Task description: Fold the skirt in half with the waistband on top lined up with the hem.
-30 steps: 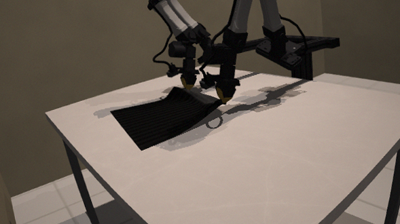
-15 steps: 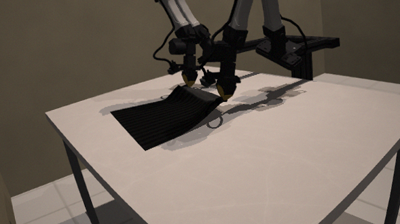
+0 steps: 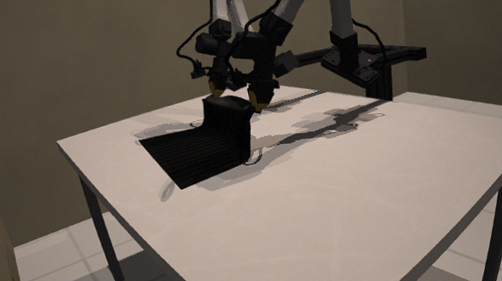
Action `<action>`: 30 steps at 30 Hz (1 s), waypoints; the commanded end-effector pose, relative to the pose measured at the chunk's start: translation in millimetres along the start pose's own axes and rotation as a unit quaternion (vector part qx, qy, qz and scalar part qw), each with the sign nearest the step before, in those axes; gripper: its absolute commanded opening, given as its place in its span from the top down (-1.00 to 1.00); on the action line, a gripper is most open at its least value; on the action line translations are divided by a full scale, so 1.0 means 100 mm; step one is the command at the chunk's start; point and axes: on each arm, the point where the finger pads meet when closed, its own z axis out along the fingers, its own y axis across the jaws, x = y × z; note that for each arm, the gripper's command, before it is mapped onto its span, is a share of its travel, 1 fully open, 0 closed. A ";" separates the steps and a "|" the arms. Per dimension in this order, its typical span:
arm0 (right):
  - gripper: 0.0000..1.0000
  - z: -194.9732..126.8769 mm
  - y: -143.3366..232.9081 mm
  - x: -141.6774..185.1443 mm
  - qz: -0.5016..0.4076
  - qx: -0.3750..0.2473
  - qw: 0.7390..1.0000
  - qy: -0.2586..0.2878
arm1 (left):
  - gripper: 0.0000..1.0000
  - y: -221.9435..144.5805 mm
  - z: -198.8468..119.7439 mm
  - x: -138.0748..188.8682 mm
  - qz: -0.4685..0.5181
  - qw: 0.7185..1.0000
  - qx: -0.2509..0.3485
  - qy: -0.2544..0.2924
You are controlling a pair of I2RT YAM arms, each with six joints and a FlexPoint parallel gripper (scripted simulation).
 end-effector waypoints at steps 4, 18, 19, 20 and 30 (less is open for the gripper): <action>0.96 -0.10 -0.09 0.16 -0.024 0.035 0.996 0.079 | 0.96 0.13 0.08 -0.69 -0.011 0.999 -0.023 0.044; 0.96 0.19 -0.10 -0.91 -0.024 0.037 0.995 0.085 | 0.96 0.22 1.04 -1.43 -0.004 0.999 -0.023 0.047; 0.96 0.19 -0.11 -0.91 -0.024 0.040 0.995 0.085 | 0.96 0.22 1.04 -1.43 -0.004 0.999 -0.023 0.047; 0.96 0.36 -0.10 -1.07 -0.023 0.033 0.995 0.087 | 0.96 0.25 1.27 -1.46 -0.008 0.999 -0.024 0.035; 0.96 1.30 -0.19 -1.34 -0.020 0.031 0.996 0.077 | 0.96 0.24 1.27 -1.41 -0.005 0.999 -0.023 0.046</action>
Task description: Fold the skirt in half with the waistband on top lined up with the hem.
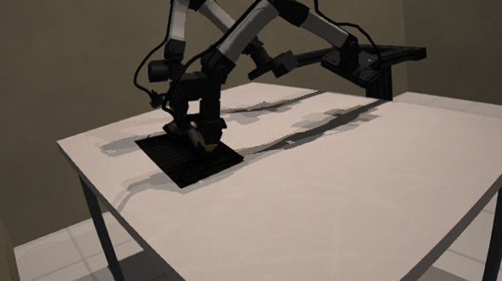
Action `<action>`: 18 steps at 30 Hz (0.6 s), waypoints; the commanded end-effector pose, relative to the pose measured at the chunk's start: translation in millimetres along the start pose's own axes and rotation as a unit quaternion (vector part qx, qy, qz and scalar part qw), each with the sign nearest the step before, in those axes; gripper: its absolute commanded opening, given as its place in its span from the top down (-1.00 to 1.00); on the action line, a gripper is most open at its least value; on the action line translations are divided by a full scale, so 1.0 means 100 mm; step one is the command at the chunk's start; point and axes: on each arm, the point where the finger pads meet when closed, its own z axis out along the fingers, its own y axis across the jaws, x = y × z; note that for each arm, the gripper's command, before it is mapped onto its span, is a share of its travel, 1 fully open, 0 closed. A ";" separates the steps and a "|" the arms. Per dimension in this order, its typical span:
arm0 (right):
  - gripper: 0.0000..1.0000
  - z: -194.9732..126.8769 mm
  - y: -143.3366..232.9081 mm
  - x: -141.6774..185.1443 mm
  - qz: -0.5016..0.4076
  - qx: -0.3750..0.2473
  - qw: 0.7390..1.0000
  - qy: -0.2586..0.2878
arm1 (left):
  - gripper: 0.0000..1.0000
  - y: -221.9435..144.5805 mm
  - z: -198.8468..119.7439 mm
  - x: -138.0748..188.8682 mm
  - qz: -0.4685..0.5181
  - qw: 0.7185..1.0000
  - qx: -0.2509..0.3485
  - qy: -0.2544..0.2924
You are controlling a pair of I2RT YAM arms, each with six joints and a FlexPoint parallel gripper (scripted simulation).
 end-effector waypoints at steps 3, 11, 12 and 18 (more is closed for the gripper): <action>0.96 0.28 -0.05 -0.17 -0.008 0.006 1.000 -0.020 | 0.96 0.20 0.11 0.02 -0.005 1.000 -0.024 0.010; 0.86 0.30 -0.06 -0.19 -0.012 0.010 1.000 -0.008 | 0.96 0.20 0.11 0.01 -0.006 1.000 -0.024 0.007; 0.81 0.30 -0.06 -0.23 -0.012 0.010 1.000 -0.008 | 0.96 0.20 0.11 0.01 -0.006 1.000 -0.024 0.007; 0.56 0.34 -0.06 -0.43 -0.012 0.009 1.000 -0.007 | 0.96 0.20 0.11 0.01 -0.006 1.000 -0.024 0.007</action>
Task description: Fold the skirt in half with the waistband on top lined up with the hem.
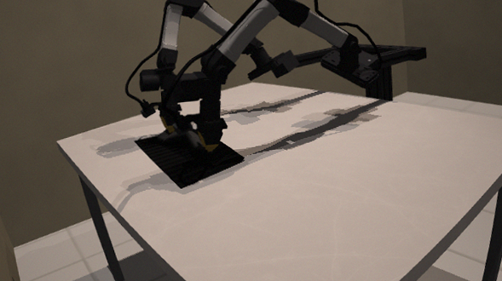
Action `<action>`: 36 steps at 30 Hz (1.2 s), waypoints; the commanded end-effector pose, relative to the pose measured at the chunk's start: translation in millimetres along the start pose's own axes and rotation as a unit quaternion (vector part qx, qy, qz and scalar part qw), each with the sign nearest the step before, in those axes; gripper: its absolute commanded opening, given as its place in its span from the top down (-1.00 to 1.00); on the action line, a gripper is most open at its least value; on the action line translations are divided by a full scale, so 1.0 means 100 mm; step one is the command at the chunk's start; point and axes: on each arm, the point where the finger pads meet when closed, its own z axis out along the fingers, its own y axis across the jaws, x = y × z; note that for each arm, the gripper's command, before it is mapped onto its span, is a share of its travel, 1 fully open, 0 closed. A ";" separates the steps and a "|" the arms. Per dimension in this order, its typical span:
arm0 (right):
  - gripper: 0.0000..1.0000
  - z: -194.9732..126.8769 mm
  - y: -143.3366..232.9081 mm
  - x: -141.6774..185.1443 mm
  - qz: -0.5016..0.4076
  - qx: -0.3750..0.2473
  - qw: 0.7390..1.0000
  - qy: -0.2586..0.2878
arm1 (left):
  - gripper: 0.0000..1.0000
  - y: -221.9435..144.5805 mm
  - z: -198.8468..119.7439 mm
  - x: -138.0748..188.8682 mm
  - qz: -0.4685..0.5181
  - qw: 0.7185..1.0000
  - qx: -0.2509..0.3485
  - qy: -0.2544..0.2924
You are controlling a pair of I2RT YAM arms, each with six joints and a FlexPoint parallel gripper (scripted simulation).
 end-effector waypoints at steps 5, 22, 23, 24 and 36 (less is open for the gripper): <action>-0.60 0.06 -0.05 -0.22 -0.002 0.006 1.000 0.006 | 0.96 0.17 0.11 0.00 -0.005 1.000 -0.020 0.006; -0.80 -1.17 0.06 -0.53 0.003 -0.001 1.000 -0.026 | 0.76 0.18 0.14 -0.13 -0.004 1.000 -0.020 0.011; -0.80 -1.24 0.06 -0.54 0.003 -0.001 1.000 -0.026 | 0.71 0.18 0.15 -0.17 -0.005 1.000 -0.020 0.011; -0.80 -1.27 0.07 -0.54 0.003 -0.001 1.000 -0.026 | 0.66 0.18 0.16 -0.21 -0.005 1.000 -0.020 0.011; -0.80 -1.12 0.05 -0.45 -0.001 0.001 1.000 -0.009 | -0.60 0.18 0.21 -0.43 -0.007 1.000 -0.018 0.011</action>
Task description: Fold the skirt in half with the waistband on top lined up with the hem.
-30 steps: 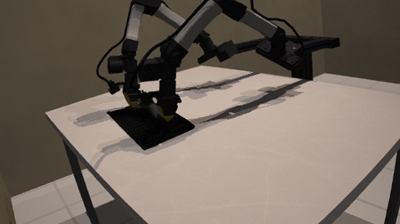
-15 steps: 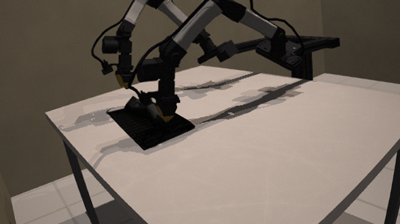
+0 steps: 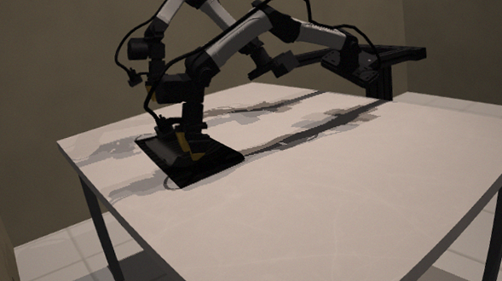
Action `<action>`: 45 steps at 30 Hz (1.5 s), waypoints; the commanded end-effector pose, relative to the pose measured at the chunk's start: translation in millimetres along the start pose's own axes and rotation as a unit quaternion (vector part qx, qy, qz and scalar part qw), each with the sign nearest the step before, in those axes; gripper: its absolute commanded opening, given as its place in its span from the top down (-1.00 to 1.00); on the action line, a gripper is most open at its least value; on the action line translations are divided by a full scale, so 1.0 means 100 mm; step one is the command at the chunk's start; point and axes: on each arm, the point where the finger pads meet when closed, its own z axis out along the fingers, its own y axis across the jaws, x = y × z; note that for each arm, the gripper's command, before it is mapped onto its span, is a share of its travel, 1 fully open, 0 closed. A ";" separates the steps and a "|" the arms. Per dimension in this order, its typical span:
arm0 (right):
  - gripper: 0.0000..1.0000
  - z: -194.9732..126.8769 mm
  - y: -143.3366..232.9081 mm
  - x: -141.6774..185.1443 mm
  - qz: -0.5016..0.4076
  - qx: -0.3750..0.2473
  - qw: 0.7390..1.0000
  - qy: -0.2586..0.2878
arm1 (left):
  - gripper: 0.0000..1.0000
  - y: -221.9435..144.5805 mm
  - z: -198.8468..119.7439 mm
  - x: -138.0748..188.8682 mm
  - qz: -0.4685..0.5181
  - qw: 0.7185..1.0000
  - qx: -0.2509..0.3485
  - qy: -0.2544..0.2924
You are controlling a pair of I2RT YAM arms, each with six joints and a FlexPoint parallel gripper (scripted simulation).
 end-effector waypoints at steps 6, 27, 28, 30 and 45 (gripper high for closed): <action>-0.80 -0.04 0.02 -0.01 0.001 0.000 1.000 -0.002 | -0.80 -0.03 -0.24 -0.06 0.006 1.000 -0.001 0.008; -0.80 -0.04 0.02 -0.01 0.001 0.000 1.000 -0.002 | -0.80 -0.12 -0.95 -0.12 0.010 0.999 -0.001 0.031; -0.80 -0.04 0.02 -0.01 0.001 0.000 1.000 -0.002 | -0.80 -0.07 -0.94 -0.12 0.007 0.999 -0.003 0.033; -0.80 -0.04 0.02 -0.01 0.001 0.000 1.000 -0.002 | -0.80 -0.06 -1.07 -0.18 0.006 1.000 0.002 0.018; -0.80 -0.04 0.02 -0.01 0.001 0.000 1.000 -0.002 | -0.80 -0.06 -1.07 -0.18 0.006 1.000 0.002 0.018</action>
